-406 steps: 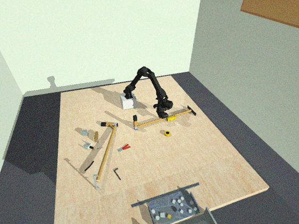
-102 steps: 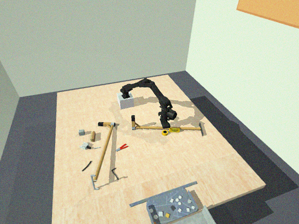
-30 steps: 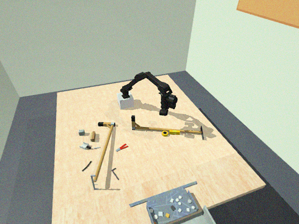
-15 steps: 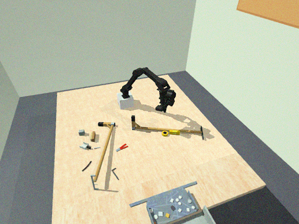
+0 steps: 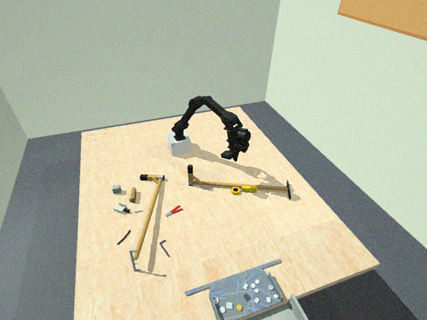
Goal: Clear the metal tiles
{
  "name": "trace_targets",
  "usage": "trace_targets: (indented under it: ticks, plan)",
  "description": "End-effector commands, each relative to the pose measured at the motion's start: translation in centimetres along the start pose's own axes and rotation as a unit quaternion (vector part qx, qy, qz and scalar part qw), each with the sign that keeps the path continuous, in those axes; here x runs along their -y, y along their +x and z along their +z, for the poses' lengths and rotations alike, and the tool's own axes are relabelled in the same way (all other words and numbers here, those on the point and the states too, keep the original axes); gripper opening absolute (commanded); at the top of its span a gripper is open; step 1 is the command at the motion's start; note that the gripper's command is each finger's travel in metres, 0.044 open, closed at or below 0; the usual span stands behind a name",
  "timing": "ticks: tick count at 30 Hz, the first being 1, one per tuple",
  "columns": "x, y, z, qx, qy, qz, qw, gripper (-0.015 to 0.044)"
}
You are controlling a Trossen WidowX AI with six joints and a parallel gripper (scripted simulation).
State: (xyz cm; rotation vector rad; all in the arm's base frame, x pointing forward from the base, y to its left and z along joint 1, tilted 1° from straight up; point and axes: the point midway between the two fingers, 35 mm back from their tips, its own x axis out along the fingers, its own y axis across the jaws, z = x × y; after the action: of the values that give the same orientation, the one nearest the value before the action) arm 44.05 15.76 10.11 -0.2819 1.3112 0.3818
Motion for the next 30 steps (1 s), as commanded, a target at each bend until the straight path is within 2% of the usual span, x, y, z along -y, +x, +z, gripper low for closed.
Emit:
trace_targets:
  ticks: [1,30]
  plan:
    - [0.0,1.3,-0.3,-0.005,0.006,0.001,1.000,0.0000]
    - [-0.1,8.9,-1.4,-0.001,0.027,-0.003,1.000,0.0000]
